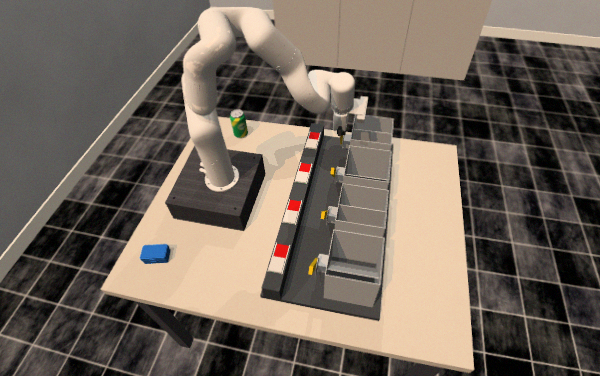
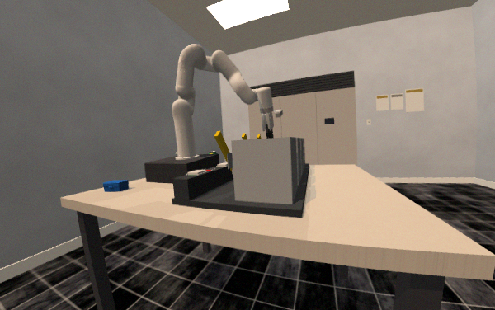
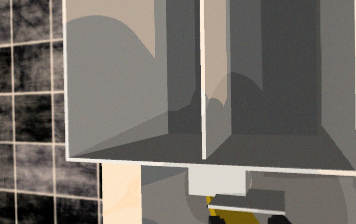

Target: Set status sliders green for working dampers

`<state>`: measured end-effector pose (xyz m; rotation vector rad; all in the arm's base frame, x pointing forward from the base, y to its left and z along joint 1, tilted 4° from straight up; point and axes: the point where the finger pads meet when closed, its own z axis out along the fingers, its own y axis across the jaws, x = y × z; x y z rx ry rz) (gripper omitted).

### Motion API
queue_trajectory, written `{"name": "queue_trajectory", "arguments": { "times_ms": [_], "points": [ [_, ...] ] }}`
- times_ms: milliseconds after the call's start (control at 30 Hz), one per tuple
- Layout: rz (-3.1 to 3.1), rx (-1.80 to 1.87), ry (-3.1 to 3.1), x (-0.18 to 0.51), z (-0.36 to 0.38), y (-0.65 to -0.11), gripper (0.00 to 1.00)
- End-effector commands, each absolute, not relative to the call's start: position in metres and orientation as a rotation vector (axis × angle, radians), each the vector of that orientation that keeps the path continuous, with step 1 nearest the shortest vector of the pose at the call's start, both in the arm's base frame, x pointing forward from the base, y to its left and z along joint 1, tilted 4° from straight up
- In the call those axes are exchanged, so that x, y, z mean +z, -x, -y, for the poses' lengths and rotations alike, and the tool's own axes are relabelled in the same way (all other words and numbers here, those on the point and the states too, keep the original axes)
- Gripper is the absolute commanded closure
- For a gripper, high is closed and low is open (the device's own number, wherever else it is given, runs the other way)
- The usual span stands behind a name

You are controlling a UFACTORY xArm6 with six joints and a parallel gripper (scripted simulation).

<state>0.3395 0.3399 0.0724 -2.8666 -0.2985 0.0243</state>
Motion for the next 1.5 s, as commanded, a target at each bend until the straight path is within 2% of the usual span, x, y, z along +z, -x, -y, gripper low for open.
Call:
{"name": "queue_trajectory", "arguments": {
  "times_ms": [0, 1467],
  "points": [
    [0.299, 0.022, 2.847, 0.074, -0.340, -0.341, 0.81],
    [0.274, 0.057, 2.587, 0.063, -0.316, -0.346, 0.81]
  ]
}}
